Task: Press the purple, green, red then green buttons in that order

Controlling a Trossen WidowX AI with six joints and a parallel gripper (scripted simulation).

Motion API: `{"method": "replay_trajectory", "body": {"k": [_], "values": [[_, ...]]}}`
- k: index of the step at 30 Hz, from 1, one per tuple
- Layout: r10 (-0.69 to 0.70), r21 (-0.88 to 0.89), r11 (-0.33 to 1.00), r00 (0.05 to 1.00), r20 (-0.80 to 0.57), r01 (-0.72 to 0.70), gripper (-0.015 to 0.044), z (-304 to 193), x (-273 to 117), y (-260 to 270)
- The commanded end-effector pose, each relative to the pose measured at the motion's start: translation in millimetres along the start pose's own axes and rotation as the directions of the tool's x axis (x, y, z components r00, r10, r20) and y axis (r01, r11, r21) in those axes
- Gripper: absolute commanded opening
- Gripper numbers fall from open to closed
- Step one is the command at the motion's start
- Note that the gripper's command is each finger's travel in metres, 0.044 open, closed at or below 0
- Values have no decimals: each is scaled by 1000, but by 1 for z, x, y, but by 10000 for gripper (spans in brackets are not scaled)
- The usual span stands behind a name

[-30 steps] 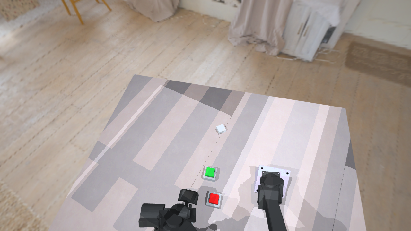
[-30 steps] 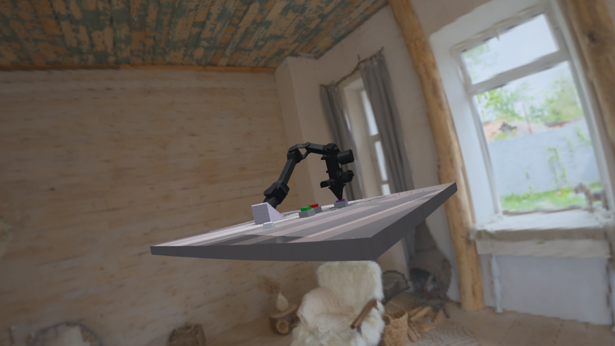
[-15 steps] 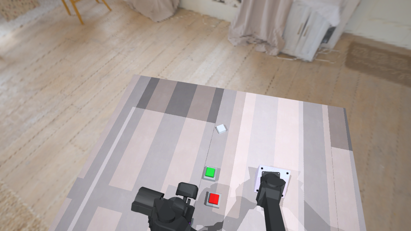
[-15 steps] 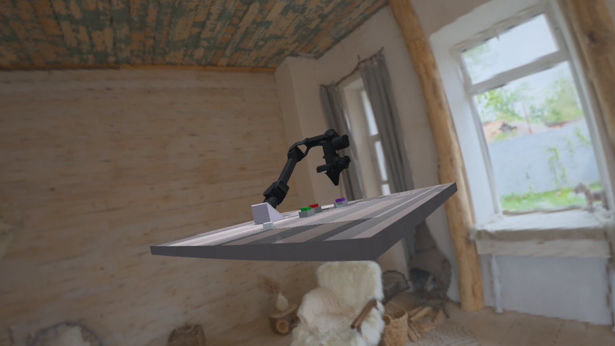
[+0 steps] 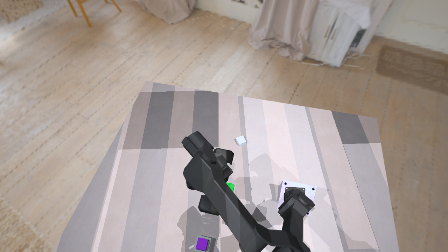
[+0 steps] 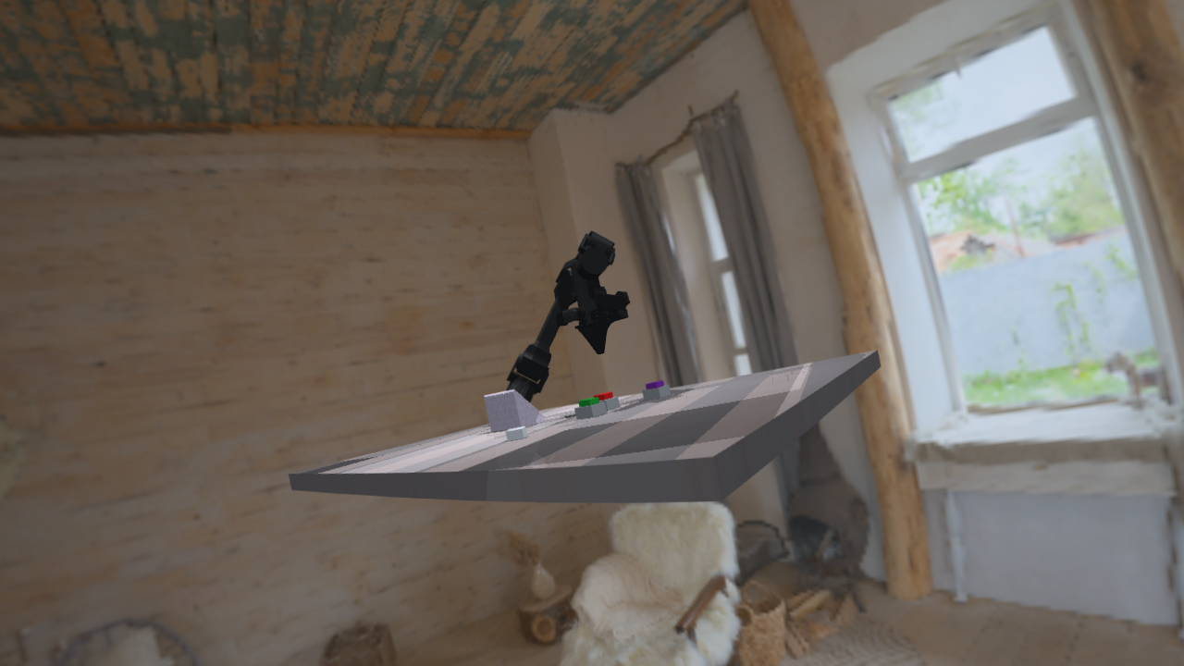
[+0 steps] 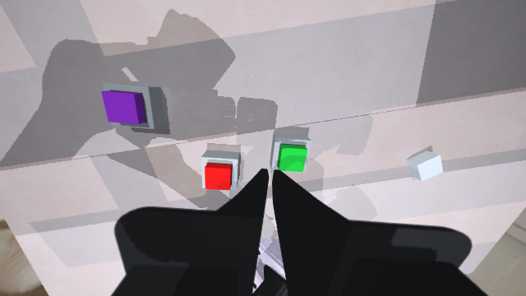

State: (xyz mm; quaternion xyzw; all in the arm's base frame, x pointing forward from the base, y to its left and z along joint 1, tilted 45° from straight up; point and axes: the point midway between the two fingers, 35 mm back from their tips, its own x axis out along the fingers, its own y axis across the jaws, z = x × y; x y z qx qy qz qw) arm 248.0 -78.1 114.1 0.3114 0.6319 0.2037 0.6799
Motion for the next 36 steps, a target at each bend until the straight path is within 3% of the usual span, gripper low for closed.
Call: {"method": "replay_trajectory", "body": {"k": [1, 6, 12, 36], "values": [[22, -5, 1000, 1000, -7, -22, 20, -26, 4, -40], [24, -5, 1000, 1000, -7, -24, 20, -28, 7, -42], [25, -6, 1000, 1000, -6, -25, 20, -28, 64, -40], [27, -7, 1000, 1000, -5, -27, 20, -28, 98, -39]]}}
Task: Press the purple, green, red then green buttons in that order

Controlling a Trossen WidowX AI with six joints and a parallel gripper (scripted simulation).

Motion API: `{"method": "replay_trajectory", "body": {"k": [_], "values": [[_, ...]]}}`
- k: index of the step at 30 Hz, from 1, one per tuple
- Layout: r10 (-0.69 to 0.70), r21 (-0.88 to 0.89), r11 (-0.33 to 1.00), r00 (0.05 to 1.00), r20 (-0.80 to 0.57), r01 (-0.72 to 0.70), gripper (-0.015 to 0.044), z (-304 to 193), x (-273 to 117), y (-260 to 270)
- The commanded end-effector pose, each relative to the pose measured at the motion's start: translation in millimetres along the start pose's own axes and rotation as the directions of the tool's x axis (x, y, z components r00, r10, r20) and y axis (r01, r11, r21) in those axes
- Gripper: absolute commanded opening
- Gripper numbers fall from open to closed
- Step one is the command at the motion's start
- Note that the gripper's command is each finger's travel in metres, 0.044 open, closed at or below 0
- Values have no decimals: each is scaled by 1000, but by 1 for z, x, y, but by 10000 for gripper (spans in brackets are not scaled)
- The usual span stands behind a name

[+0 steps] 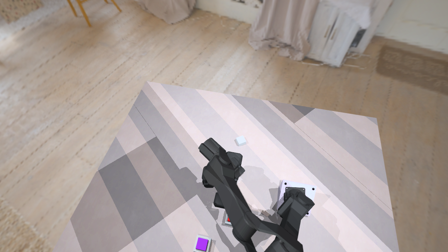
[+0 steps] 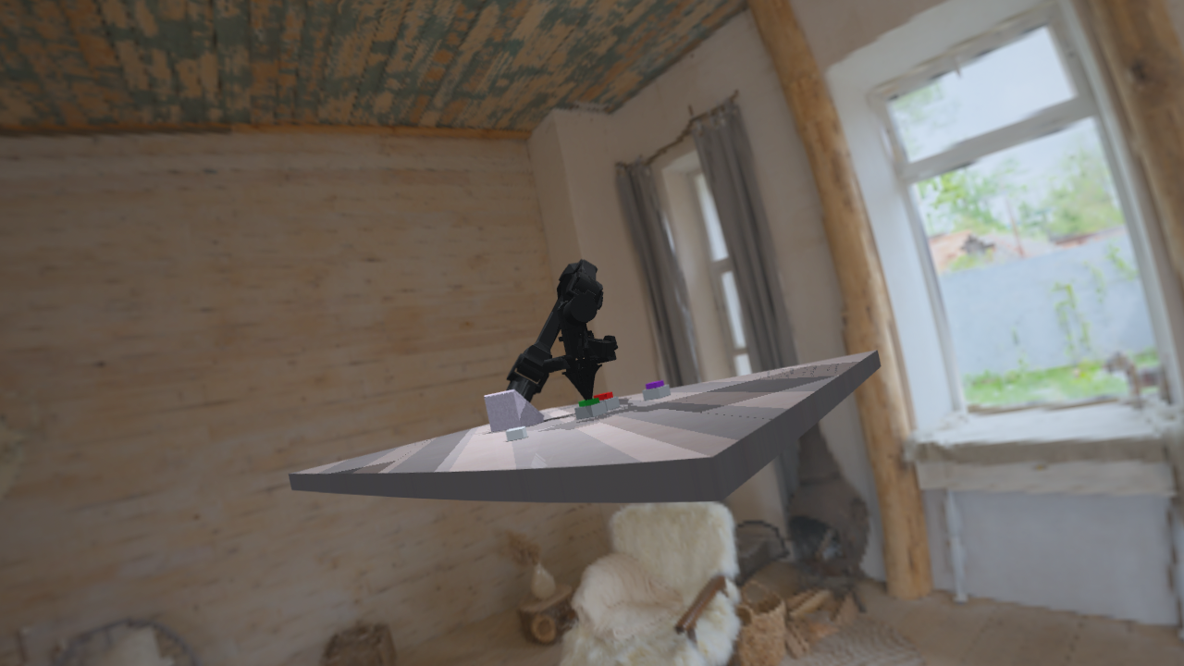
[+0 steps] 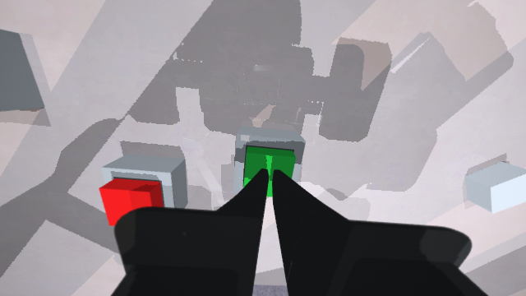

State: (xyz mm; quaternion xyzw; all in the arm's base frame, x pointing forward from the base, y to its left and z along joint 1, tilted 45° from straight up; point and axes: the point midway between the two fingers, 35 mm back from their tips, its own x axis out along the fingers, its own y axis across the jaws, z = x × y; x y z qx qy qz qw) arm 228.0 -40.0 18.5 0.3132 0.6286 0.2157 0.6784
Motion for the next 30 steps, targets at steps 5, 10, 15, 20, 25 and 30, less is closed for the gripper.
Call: {"method": "replay_trajectory", "body": {"k": [5, 10, 15, 20, 25, 30], "values": [[6, 6, 1000, 1000, -1, -6, 20, -1, 6, 1], [6, 6, 1000, 1000, -1, -6, 20, -1, 6, 1], [6, 6, 1000, 1000, -1, -6, 20, -1, 6, 1], [6, 6, 1000, 1000, -1, -6, 20, -1, 6, 1], [4, 7, 1000, 1000, -1, -4, 20, -1, -27, 0], [2, 7, 1000, 1000, -1, -2, 20, 0, -45, -1]]}}
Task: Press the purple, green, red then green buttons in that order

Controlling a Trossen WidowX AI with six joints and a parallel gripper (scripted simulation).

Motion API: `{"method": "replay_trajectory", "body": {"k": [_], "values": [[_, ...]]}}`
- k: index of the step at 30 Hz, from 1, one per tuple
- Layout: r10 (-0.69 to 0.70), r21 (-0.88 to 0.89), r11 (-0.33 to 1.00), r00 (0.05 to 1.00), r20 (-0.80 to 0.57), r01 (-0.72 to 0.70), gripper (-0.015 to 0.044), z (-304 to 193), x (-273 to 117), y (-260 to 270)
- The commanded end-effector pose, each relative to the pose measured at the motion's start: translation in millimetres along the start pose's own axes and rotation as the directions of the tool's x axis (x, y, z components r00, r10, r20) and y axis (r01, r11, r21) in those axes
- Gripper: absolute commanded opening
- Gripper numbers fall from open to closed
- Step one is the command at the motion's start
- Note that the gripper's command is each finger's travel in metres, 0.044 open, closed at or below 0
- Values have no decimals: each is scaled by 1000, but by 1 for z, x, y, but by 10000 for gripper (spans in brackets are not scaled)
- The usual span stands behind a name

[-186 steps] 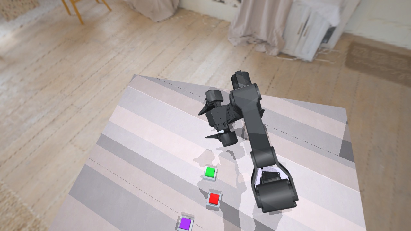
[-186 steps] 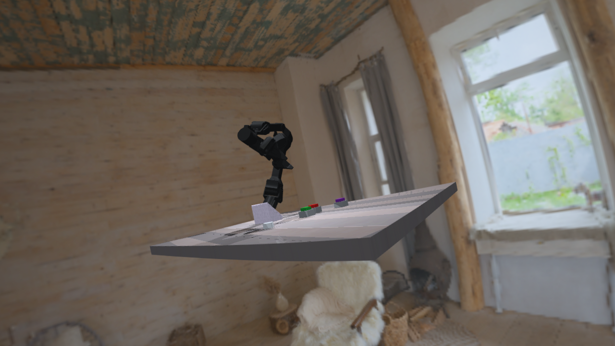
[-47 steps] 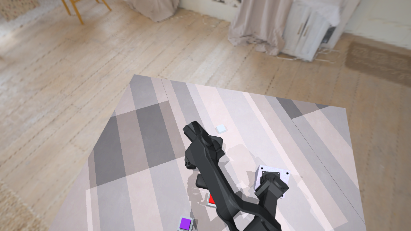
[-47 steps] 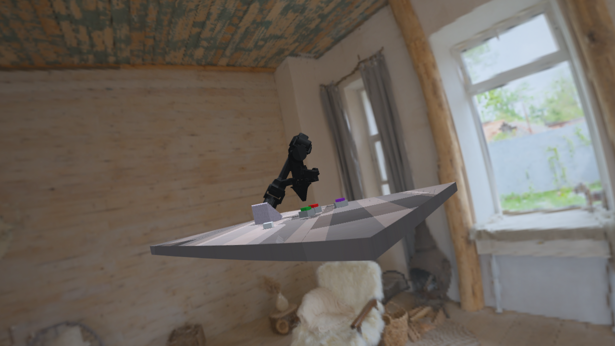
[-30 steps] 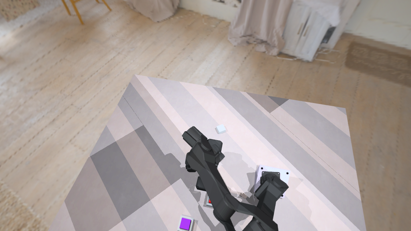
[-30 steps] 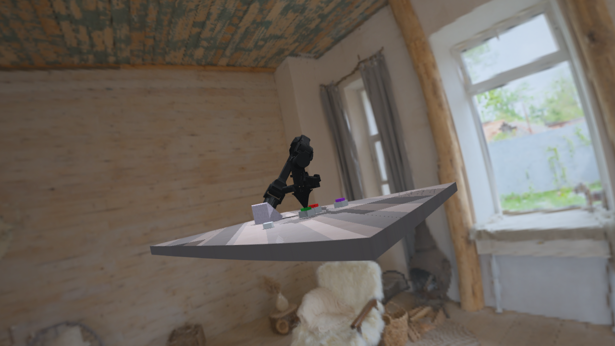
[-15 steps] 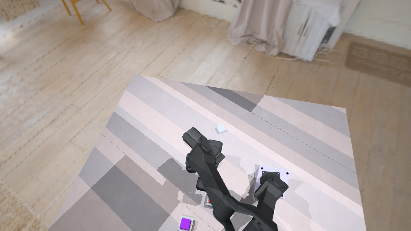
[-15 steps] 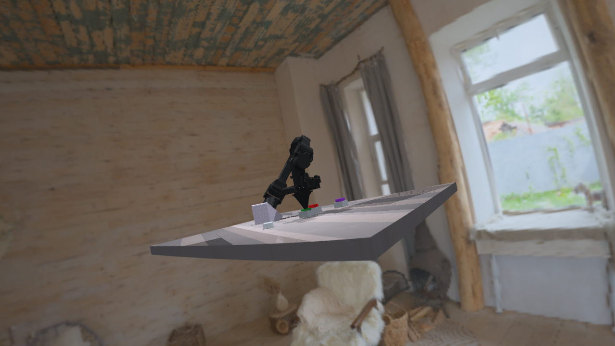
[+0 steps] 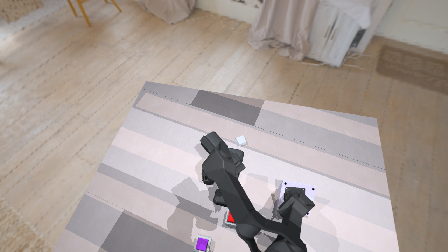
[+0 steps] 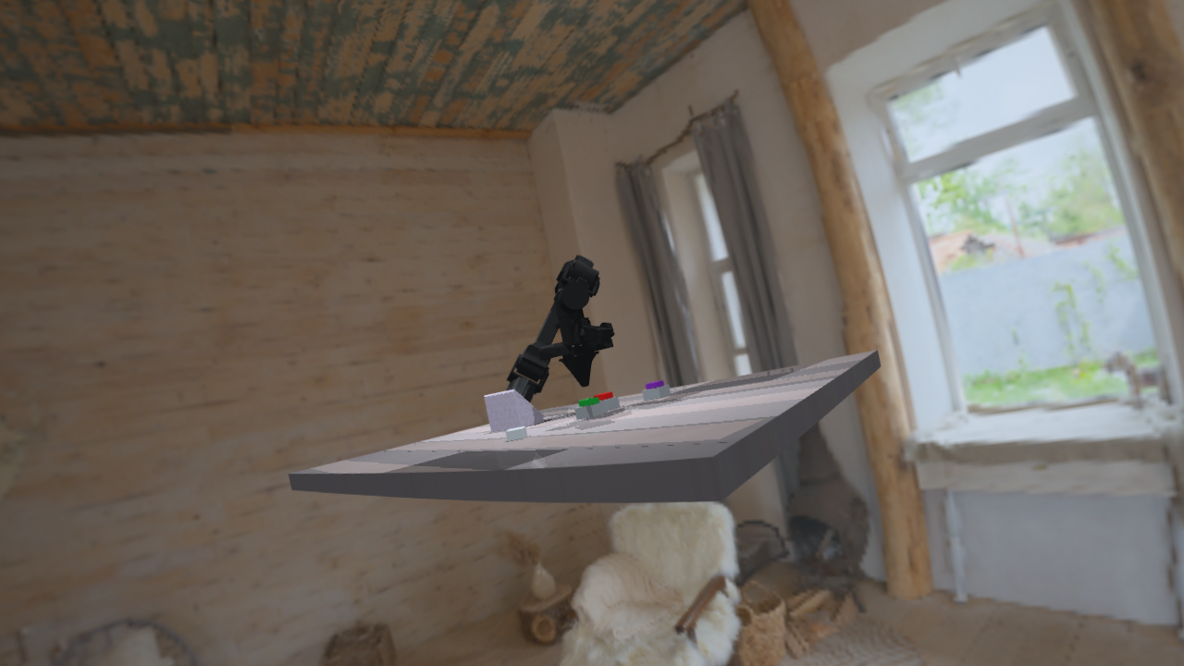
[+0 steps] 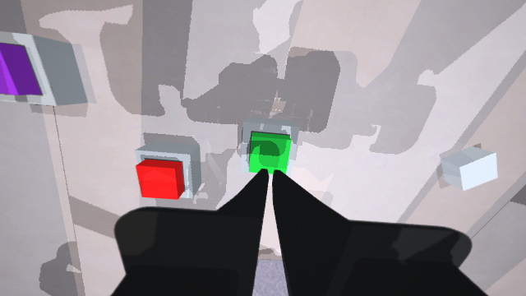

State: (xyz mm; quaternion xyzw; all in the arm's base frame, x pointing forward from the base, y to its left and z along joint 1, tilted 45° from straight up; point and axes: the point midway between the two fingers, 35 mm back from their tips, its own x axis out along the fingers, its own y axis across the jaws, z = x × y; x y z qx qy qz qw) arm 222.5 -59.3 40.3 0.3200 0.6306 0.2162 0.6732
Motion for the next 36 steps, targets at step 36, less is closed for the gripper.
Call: {"method": "replay_trajectory", "body": {"k": [36], "values": [[-2, -4, 1000, 1000, 3, 2, 20, -33, 10, 94]]}}
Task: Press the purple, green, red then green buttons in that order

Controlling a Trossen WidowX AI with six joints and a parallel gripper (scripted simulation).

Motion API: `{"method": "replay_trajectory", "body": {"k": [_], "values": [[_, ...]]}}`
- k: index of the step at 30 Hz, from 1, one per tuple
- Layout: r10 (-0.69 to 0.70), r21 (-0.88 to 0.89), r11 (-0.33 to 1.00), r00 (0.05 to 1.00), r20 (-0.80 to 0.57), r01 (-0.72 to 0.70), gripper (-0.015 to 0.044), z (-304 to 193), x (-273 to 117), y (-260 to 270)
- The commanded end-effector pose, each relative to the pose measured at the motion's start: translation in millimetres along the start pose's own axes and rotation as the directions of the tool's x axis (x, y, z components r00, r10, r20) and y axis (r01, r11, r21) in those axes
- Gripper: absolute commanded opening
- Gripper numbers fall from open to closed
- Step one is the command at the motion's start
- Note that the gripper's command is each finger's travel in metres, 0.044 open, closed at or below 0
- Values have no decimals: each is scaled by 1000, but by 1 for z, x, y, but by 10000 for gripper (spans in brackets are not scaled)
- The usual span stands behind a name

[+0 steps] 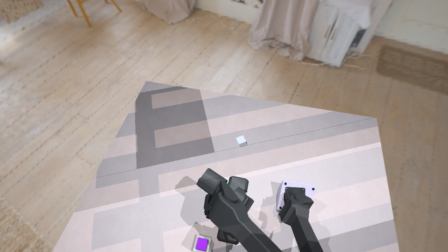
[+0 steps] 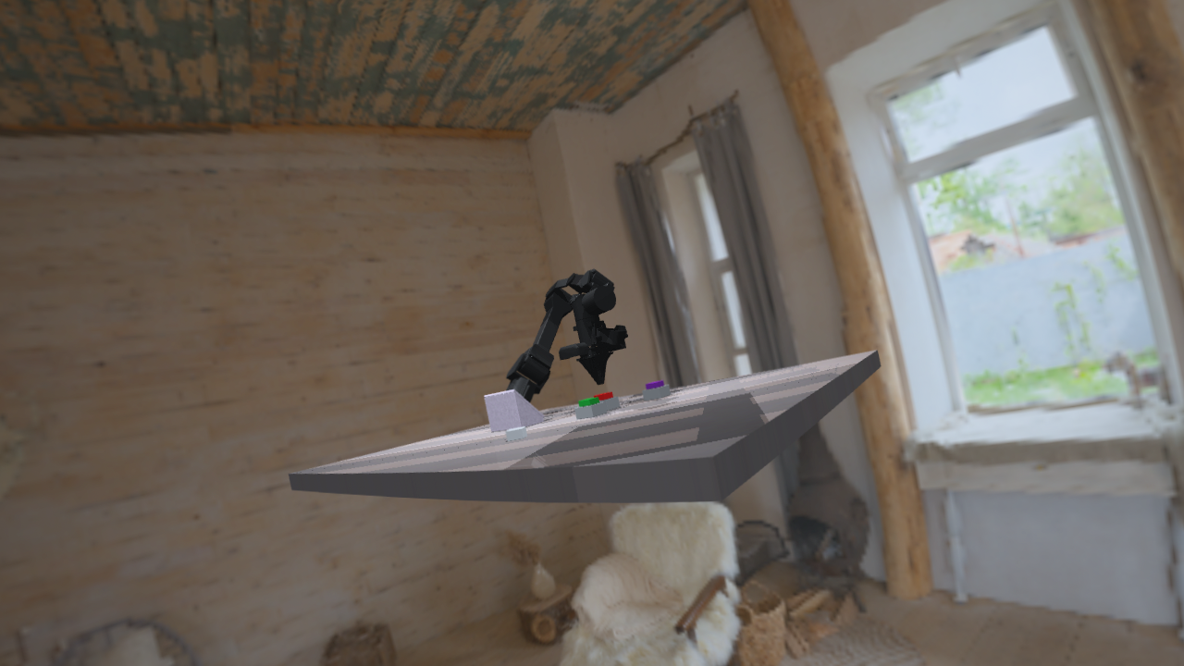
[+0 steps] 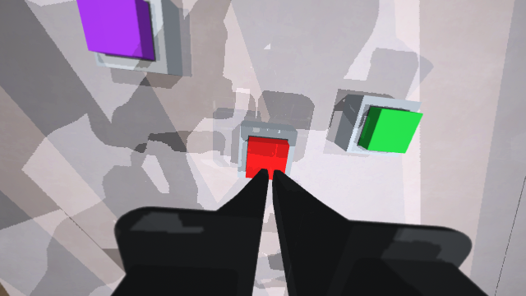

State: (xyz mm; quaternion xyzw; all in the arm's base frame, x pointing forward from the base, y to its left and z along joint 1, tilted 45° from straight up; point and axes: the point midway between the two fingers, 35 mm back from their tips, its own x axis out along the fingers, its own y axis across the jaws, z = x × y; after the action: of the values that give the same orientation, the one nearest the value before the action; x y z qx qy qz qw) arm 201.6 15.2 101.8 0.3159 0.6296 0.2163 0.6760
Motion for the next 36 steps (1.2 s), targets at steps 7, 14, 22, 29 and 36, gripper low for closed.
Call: {"method": "replay_trajectory", "body": {"k": [7, 14, 22, 29, 36], "values": [[4, 4, 1000, 1000, 1, -4, 20, -1, 16, 1], [5, 3, 1000, 1000, 1, -5, 20, -1, 27, 1], [6, 3, 1000, 1000, 1, -6, 20, -1, 31, 1], [6, 3, 1000, 1000, 1, -6, 20, -1, 31, 1], [1, -2, 1000, 1000, 3, -1, 20, 0, 29, 1]]}}
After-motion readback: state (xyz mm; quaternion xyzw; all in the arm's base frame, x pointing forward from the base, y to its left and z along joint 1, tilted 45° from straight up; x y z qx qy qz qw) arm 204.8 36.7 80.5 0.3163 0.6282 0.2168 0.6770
